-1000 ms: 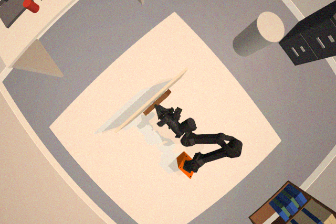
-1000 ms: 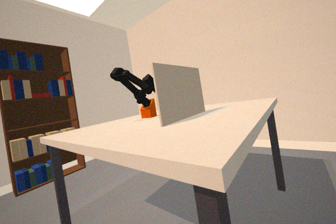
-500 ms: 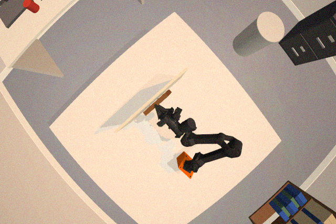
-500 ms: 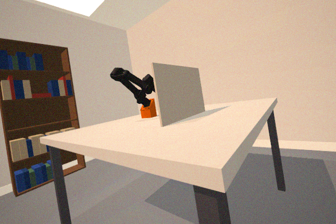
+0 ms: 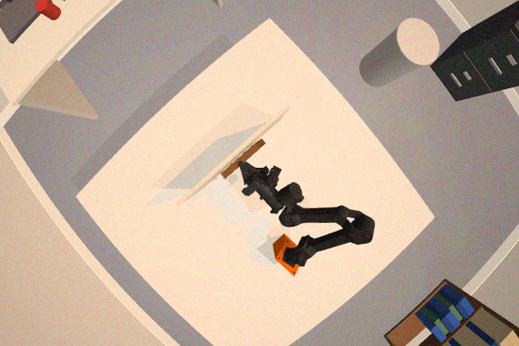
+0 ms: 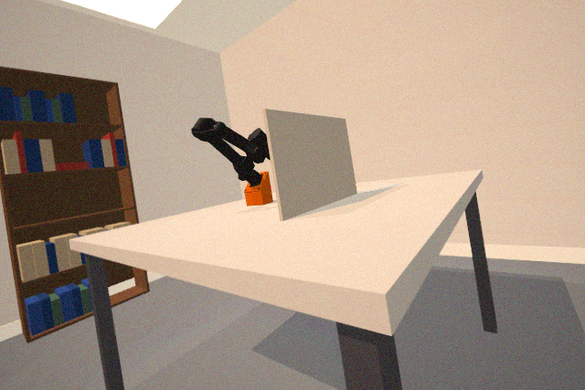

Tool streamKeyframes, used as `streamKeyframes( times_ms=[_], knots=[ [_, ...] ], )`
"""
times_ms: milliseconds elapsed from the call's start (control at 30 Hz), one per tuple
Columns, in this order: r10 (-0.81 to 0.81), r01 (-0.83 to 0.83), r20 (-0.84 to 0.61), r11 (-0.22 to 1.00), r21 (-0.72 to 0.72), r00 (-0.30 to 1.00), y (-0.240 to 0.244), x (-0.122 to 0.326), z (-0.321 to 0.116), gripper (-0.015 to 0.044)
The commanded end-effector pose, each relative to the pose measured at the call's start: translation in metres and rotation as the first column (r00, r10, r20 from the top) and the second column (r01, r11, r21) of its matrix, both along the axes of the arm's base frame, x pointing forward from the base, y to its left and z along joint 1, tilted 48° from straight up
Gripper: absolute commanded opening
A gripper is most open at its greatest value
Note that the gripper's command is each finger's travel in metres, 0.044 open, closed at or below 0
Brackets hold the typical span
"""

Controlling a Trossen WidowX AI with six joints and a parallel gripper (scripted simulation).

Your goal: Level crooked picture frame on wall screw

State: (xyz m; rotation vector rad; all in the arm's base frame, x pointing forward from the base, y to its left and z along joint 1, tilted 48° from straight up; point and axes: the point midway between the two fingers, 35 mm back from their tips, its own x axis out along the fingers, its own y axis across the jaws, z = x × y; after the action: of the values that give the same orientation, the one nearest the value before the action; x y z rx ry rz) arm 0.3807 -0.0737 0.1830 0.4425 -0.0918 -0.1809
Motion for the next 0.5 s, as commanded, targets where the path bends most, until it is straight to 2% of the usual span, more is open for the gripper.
streamKeyframes(
  times_ms=[0,467],
  knots=[
    [0.012,-0.012,0.004,1.000,0.001,1.000,0.0047,0.0010,0.0017,0.0000],
    [0.012,-0.012,0.004,1.000,0.001,1.000,0.0086,0.0016,0.0036,0.0000]
  ],
)
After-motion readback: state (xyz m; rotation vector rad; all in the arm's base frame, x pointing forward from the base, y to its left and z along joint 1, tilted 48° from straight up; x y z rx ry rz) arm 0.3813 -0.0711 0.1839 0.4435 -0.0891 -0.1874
